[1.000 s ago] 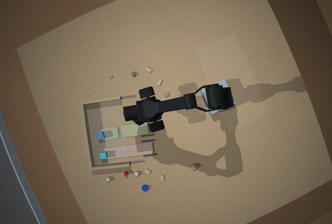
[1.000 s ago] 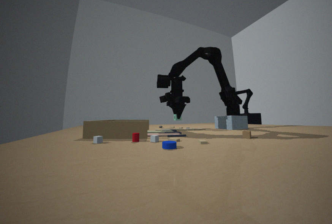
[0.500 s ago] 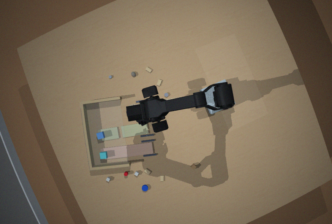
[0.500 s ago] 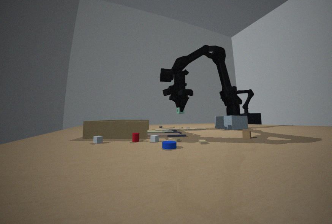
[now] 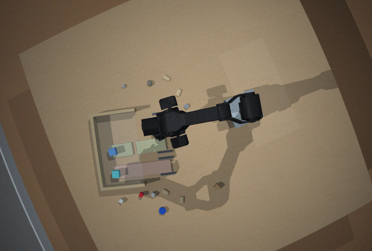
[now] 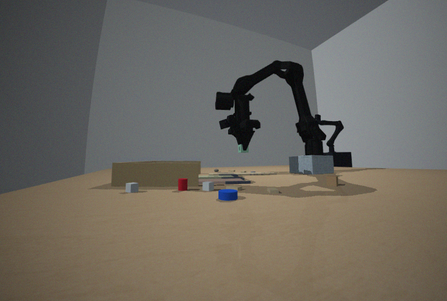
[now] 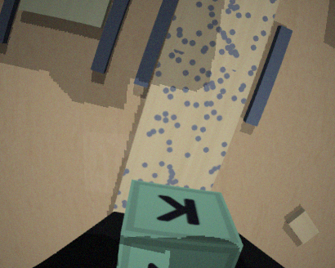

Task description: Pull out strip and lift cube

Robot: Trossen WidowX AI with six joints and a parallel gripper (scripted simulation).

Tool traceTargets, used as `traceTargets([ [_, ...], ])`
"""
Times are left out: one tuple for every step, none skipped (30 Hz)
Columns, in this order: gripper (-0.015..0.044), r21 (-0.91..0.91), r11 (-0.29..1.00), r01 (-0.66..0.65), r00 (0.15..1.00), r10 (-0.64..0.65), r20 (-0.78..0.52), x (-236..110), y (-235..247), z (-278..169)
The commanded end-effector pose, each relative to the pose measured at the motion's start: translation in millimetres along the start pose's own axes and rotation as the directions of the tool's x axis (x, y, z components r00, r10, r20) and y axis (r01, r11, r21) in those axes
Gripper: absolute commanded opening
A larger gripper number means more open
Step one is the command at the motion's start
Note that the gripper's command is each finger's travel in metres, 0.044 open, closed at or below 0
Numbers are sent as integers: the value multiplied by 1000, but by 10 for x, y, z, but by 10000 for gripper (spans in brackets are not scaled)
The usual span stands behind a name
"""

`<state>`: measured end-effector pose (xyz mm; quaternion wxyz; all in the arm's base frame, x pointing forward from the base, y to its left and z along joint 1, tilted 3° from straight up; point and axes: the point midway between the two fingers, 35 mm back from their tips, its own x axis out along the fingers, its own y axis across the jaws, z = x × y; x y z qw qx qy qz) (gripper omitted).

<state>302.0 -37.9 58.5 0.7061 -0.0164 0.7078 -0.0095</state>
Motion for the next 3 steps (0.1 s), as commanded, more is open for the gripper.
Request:
traceTargets([
  [0, 4, 1000, 2, 1000, -2, 3, -14, -3, 10],
  [0, 4, 1000, 2, 1000, -2, 3, -14, -3, 10],
  [0, 4, 1000, 2, 1000, -2, 3, -14, -3, 10],
])
